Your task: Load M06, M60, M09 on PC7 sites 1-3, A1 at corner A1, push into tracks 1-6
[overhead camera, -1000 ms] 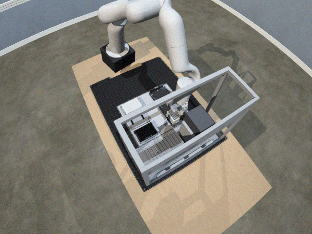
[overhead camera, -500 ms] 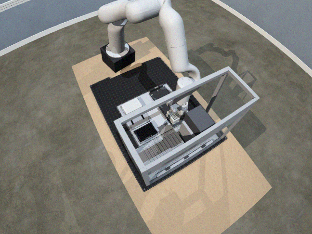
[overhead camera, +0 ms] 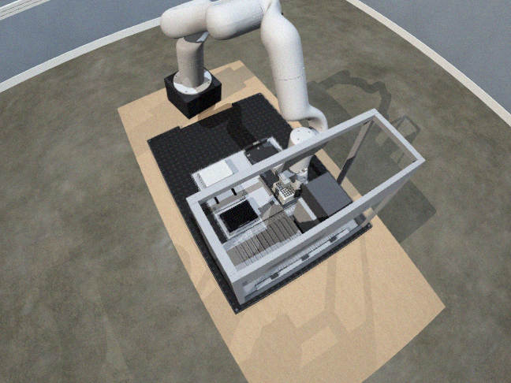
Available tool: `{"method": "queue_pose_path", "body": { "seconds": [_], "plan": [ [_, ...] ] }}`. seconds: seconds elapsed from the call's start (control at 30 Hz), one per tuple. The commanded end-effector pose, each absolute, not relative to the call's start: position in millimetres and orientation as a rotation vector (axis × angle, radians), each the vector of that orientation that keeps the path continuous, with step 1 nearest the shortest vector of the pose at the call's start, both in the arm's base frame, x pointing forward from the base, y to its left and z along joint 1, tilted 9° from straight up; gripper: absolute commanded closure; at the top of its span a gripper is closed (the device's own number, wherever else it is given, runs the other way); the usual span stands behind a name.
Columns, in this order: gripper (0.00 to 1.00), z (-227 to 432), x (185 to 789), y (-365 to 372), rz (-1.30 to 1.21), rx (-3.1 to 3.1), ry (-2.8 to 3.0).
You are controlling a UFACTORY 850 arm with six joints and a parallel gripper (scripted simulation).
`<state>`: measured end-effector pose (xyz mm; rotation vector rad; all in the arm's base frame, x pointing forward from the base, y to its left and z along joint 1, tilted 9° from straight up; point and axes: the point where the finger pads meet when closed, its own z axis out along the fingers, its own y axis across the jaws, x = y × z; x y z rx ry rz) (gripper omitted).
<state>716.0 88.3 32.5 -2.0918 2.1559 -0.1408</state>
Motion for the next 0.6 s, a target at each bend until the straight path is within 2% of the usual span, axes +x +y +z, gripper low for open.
{"method": "queue_pose_path", "body": {
  "seconds": [0.0,0.57],
  "plan": [
    [1.00,31.4,717.2,88.5,-0.143,-2.091,2.155],
    [1.00,27.3,718.0,88.6,-0.143,-2.091,2.155]
  ]
}}
